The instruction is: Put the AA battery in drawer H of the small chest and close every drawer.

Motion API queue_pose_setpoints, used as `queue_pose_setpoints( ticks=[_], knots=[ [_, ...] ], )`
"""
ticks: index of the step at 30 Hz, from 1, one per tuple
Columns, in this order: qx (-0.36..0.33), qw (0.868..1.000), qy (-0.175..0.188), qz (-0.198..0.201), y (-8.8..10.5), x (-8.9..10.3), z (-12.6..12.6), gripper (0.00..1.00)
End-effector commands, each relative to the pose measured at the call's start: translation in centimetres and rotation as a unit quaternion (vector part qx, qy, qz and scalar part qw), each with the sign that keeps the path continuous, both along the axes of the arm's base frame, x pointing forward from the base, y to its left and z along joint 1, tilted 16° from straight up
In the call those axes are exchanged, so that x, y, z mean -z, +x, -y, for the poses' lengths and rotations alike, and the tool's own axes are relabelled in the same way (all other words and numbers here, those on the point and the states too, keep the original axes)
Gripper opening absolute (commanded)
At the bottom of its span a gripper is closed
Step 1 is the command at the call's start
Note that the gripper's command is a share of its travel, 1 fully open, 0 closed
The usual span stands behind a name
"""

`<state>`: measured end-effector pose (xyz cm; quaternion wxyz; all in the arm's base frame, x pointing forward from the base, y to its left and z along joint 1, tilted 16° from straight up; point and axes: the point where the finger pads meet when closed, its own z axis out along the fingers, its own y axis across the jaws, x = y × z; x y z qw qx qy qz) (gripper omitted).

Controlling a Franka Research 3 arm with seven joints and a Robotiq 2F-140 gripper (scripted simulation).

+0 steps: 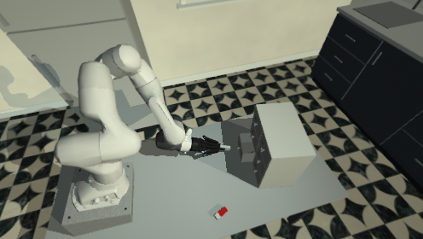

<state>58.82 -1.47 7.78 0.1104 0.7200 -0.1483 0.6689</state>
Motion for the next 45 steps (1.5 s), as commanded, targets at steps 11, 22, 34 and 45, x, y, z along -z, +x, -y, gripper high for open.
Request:
queue_pose_setpoints(
  ticks=[11,22,34,45],
  knots=[
    [0.000,1.000,0.000,0.000,0.0,0.0,0.2,0.00],
    [0.000,1.000,0.000,0.000,0.5,-0.2,0.4,0.00],
    [0.000,1.000,0.000,0.000,1.8,-0.5,0.9,0.00],
    [0.000,1.000,0.000,0.000,3.2,-0.9,1.5,0.00]
  ],
)
